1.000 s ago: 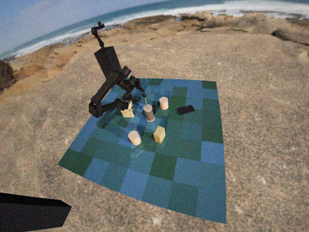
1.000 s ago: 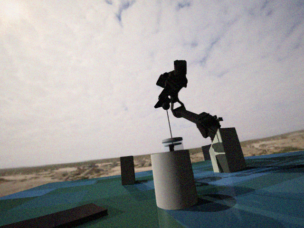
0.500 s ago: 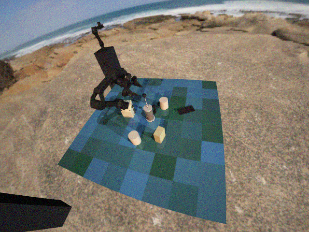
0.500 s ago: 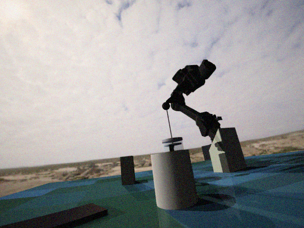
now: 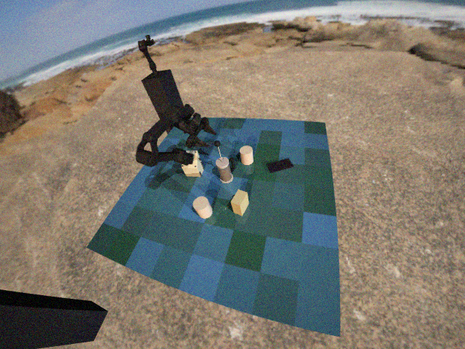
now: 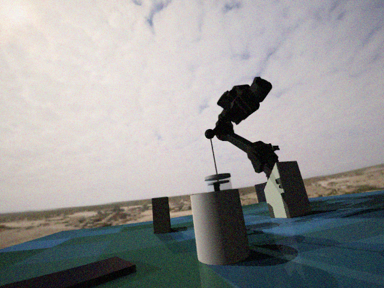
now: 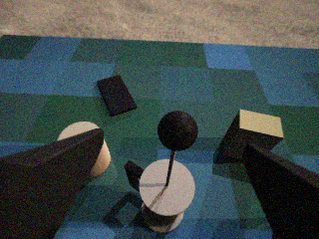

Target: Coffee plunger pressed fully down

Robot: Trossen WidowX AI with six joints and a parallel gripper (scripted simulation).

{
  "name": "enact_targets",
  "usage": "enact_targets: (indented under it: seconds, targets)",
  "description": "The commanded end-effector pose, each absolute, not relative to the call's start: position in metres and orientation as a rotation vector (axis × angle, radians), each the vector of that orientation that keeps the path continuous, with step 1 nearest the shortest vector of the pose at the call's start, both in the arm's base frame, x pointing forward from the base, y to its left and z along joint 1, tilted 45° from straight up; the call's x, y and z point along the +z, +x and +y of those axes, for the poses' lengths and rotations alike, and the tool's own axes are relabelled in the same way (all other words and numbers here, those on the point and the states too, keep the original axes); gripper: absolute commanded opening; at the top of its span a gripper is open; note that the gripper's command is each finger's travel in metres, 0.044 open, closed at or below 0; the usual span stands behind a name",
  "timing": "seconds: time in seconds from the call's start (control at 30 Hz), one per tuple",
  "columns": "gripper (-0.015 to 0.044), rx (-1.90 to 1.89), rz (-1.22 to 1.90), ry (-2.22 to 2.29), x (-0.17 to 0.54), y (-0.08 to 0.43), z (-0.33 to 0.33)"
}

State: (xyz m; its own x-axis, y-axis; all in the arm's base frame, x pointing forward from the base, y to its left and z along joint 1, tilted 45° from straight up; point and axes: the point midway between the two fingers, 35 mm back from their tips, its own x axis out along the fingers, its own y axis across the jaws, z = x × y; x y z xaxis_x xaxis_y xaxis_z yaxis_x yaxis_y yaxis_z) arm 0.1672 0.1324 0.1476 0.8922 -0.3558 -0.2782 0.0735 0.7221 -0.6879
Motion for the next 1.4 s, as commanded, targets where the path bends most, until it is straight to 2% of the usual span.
enact_targets:
  seconds: [0.0,0.63,1.03,1.37]
  targets:
    - [0.044,-0.241,0.413,-0.739,0.144,0.173,0.128]
    - [0.044,-0.254,0.398,-0.741,0.141,0.196,0.118]
    - [0.0127,-0.254,0.398,-0.741,0.141,0.196,0.118]
    - [0.0127,-0.254,0.398,-0.741,0.141,0.196,0.118]
